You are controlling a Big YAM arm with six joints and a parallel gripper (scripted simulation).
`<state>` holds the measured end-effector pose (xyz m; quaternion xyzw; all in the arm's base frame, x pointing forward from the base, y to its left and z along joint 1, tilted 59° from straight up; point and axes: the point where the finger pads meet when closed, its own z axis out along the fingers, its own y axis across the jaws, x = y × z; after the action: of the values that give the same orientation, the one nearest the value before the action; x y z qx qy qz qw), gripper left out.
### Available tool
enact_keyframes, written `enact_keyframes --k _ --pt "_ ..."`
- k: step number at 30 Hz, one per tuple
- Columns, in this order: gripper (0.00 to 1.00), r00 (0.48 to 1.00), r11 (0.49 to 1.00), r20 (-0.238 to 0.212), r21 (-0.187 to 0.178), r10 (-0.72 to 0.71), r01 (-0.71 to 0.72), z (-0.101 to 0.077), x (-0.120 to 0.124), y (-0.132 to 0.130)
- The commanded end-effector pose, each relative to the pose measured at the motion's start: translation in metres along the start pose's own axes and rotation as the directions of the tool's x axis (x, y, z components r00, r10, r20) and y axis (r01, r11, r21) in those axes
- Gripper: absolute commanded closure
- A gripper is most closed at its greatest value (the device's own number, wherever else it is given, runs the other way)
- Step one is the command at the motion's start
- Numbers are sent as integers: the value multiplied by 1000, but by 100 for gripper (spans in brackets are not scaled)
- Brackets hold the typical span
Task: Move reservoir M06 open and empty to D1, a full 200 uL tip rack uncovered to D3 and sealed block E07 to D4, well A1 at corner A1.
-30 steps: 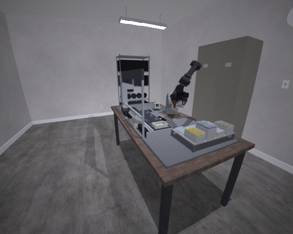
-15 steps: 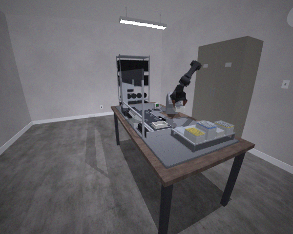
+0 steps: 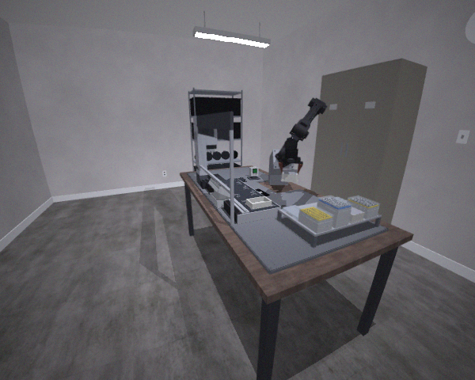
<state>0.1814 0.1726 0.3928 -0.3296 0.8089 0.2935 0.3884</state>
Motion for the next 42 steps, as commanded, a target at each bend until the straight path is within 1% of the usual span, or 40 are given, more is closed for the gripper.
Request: enact_keyframes --k 1,3,6,40,42 --pt "100 995 997 53 -1 79 -80 -20 -13 10" --pt "100 995 997 53 -1 79 -80 -20 -13 10" --pt "100 991 992 53 -2 124 -124 -20 -13 10" --pt "100 992 993 53 -2 118 -118 -20 -14 10" --pt "100 985 987 53 -5 163 -163 -20 -13 10"
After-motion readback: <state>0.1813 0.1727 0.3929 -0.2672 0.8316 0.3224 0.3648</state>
